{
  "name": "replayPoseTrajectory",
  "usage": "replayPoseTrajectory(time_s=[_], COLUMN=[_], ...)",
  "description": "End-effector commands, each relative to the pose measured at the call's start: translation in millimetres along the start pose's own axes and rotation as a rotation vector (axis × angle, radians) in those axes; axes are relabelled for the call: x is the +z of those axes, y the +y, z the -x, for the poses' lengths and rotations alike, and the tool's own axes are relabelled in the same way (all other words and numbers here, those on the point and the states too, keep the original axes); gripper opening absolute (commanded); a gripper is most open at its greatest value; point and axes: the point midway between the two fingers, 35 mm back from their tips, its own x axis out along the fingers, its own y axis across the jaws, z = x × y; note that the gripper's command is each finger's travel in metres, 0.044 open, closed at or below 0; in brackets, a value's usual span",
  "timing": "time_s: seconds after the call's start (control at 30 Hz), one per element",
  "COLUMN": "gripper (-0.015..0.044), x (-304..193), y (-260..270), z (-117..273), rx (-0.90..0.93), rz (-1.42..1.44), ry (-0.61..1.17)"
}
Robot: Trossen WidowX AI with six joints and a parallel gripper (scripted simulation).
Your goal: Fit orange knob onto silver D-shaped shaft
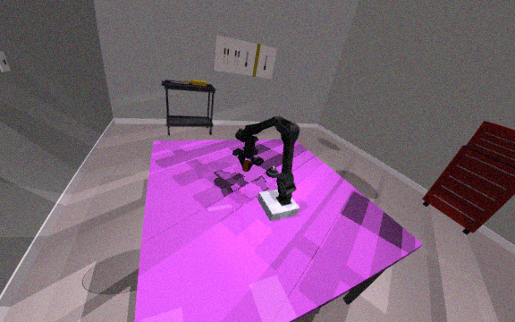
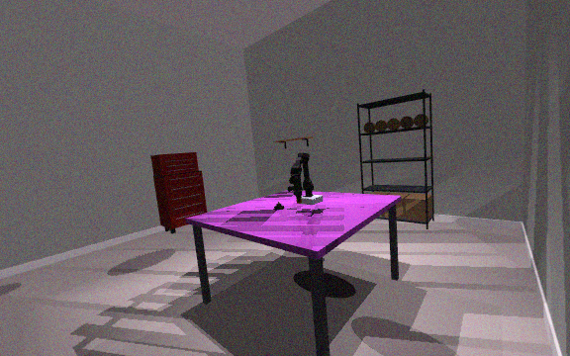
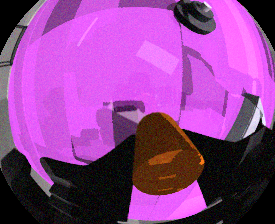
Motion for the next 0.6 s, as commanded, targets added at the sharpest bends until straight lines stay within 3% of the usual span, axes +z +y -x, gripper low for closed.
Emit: replayPoseTrajectory(time_s=[0.0,0.57], gripper=[0.0000,0.0000], x=[1.0,-0.6], y=[1.9,0.8], z=[16.5,71.5], rx=[0.014,0.014], rz=[0.001,0.001], ry=[-0.008,-0.008])
